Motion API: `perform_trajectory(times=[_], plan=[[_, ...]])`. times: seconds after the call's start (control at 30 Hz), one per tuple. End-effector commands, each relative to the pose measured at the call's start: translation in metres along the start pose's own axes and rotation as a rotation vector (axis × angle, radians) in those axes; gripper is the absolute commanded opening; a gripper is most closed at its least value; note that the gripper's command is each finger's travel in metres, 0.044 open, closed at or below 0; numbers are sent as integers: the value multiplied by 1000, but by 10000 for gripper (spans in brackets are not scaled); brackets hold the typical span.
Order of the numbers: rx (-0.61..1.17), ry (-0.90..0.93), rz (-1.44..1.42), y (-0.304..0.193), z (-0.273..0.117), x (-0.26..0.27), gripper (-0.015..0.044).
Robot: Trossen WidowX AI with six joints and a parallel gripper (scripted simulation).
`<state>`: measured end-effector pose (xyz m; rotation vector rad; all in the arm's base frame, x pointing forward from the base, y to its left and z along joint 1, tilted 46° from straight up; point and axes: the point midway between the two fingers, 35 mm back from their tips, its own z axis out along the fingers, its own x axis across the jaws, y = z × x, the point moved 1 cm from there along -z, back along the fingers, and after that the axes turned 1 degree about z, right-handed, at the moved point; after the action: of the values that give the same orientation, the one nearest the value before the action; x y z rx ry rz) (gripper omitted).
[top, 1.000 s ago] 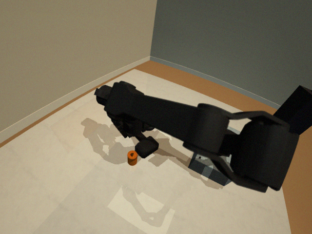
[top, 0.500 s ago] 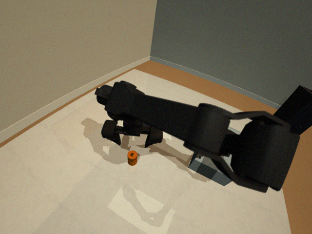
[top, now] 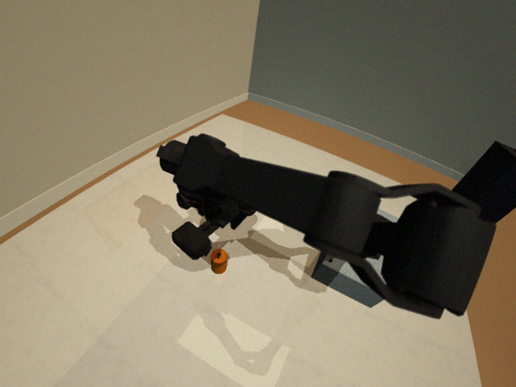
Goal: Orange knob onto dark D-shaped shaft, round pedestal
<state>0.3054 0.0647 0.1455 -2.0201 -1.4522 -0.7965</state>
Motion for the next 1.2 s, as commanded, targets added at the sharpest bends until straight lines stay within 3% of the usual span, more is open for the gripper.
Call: perform_trajectory(times=[0.0,0.47,1.17], plan=[[-1,4,-75,0,0,1,440],[-1,6,-76,0,48,1,440],[0,5,-76,2,79,1,440]])
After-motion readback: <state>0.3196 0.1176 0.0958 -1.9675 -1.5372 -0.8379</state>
